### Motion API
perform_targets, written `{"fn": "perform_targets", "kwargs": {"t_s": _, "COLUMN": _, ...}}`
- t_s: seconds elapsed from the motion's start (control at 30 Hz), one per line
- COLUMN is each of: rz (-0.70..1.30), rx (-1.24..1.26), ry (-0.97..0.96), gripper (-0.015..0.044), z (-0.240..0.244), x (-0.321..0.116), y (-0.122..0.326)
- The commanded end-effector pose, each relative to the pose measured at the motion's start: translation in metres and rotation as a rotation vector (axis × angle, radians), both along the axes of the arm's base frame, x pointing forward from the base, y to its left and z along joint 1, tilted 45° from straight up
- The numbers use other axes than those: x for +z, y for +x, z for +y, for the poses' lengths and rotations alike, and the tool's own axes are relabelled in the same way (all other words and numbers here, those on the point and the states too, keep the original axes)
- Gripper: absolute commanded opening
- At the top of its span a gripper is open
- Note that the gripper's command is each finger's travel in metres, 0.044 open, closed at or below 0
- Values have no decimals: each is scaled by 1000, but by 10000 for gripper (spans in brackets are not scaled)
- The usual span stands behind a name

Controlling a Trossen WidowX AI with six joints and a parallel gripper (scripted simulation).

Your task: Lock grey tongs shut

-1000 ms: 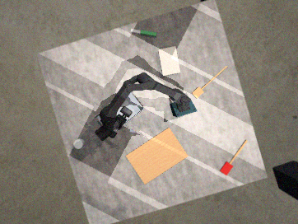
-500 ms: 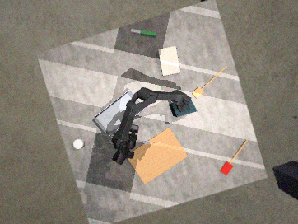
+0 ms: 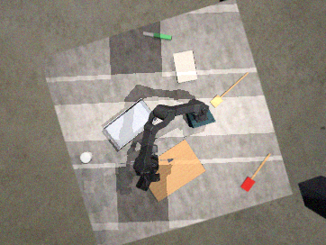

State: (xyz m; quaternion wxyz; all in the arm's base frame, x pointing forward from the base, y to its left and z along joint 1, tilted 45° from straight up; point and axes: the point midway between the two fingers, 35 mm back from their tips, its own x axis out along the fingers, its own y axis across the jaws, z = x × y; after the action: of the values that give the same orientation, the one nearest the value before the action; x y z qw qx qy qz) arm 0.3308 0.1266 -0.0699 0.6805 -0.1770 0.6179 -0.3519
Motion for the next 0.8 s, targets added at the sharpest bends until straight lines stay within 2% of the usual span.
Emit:
{"fn": "perform_targets", "kwargs": {"t_s": 0.0, "rz": 69, "rx": 71, "ry": 10, "gripper": -150, "z": 17, "x": -12, "y": -17}}
{"fn": "perform_targets", "kwargs": {"t_s": 0.77, "rz": 527, "rx": 538, "ry": 23, "gripper": -150, "z": 83, "x": -75, "y": -145}}
